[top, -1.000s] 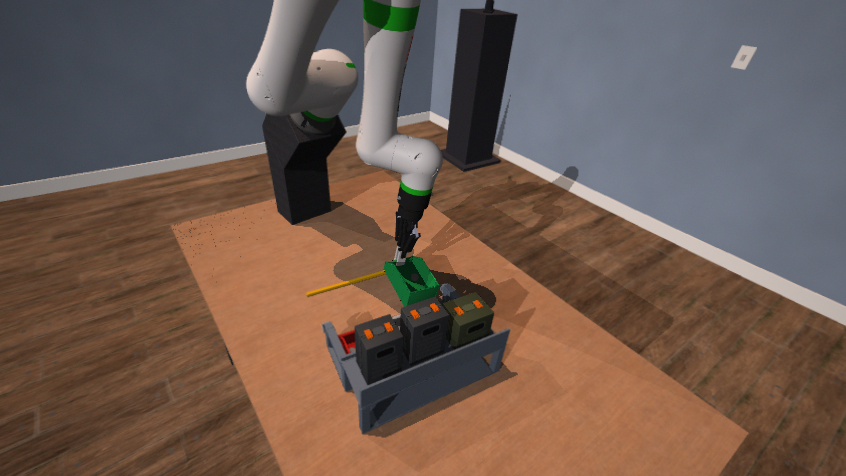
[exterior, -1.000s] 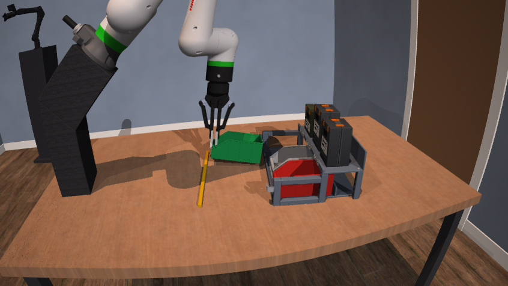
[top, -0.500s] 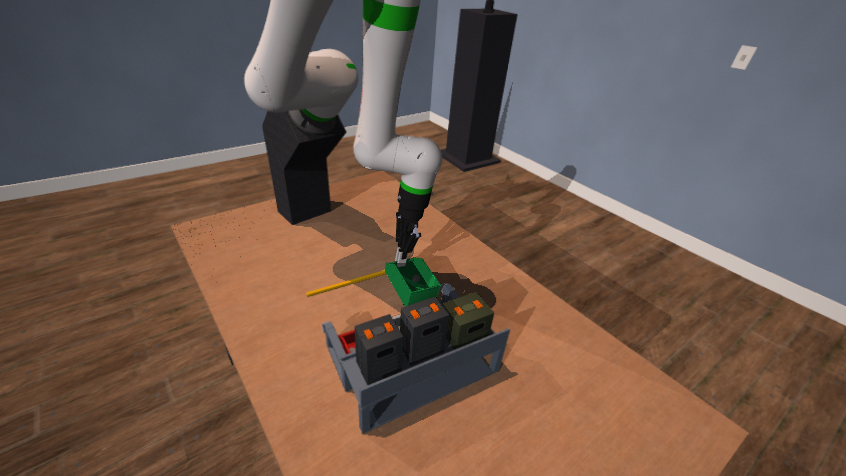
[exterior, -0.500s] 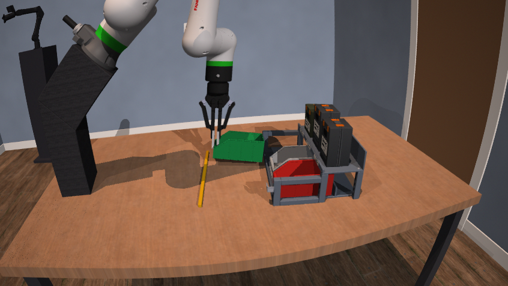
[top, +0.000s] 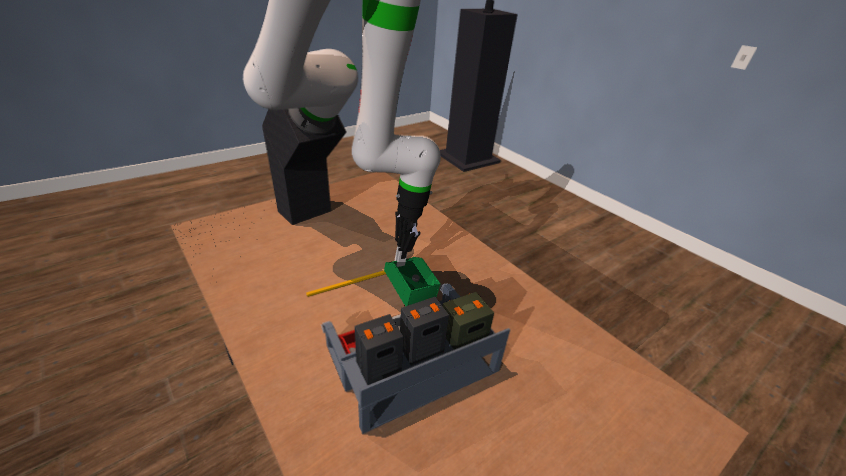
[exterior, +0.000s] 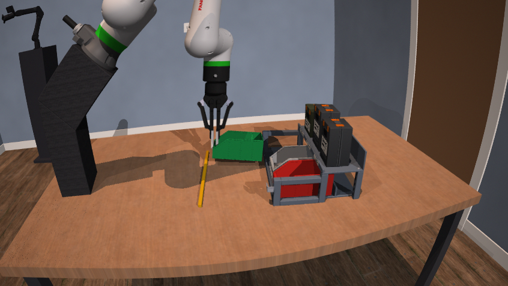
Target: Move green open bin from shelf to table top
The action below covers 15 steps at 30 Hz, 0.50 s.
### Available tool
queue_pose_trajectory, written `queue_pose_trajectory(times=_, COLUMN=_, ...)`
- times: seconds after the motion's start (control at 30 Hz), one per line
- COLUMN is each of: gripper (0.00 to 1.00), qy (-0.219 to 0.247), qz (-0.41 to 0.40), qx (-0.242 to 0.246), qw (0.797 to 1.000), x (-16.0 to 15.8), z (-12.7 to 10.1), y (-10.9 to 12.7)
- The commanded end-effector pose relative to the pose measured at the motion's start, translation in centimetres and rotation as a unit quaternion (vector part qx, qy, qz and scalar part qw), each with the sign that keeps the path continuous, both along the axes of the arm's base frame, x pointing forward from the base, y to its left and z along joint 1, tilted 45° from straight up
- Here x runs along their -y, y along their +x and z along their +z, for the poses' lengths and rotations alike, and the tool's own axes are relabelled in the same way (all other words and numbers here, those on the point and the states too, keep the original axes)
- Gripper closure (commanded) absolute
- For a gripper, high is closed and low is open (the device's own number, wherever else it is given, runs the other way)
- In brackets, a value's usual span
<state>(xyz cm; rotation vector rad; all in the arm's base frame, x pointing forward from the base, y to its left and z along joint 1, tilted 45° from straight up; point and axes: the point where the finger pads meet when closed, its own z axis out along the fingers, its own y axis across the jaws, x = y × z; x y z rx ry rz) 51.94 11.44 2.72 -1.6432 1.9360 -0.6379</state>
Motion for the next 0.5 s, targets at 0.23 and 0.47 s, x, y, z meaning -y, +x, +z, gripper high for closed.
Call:
queue_pose_trajectory(times=0.23, gripper=1.0, qy=0.04, qz=0.034, qx=0.032, qw=0.998, x=-0.07, z=-0.57, y=0.56)
queue_pose_trajectory(times=0.47, gripper=1.0, qy=0.04, qz=0.034, qx=0.032, qw=0.998, x=-0.07, z=-0.57, y=0.56)
